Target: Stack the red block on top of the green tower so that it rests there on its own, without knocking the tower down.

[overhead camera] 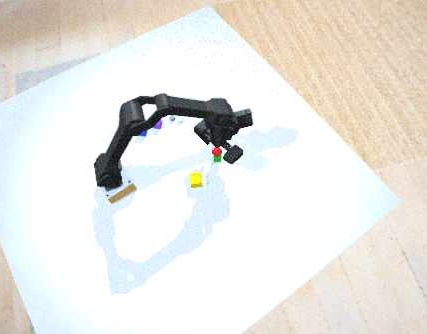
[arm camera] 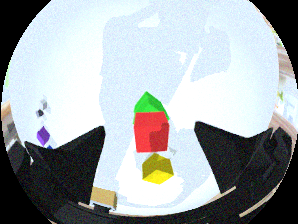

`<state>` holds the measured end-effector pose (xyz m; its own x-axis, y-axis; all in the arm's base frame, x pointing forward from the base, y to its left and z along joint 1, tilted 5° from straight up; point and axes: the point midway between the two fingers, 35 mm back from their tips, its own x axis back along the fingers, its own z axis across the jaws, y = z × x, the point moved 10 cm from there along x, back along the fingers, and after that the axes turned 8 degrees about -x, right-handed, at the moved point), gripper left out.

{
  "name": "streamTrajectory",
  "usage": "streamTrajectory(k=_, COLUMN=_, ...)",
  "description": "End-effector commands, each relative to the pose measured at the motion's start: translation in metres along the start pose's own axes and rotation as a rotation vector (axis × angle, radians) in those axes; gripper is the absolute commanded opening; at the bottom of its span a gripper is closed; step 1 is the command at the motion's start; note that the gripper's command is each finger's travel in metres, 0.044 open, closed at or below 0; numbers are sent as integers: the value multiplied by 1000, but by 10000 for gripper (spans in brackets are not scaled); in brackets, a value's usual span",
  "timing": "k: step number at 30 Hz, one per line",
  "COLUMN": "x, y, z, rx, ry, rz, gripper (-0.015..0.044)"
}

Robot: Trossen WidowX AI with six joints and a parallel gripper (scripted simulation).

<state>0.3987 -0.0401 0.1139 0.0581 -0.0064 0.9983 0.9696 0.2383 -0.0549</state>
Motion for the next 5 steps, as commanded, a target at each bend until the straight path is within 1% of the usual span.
streamTrajectory(k=1, x=-1, y=0, z=0, rx=0, ry=1, rz=1, gripper=440)
streamTrajectory(k=5, x=-1, y=0, z=0, rx=0, ry=1, rz=1, gripper=440)
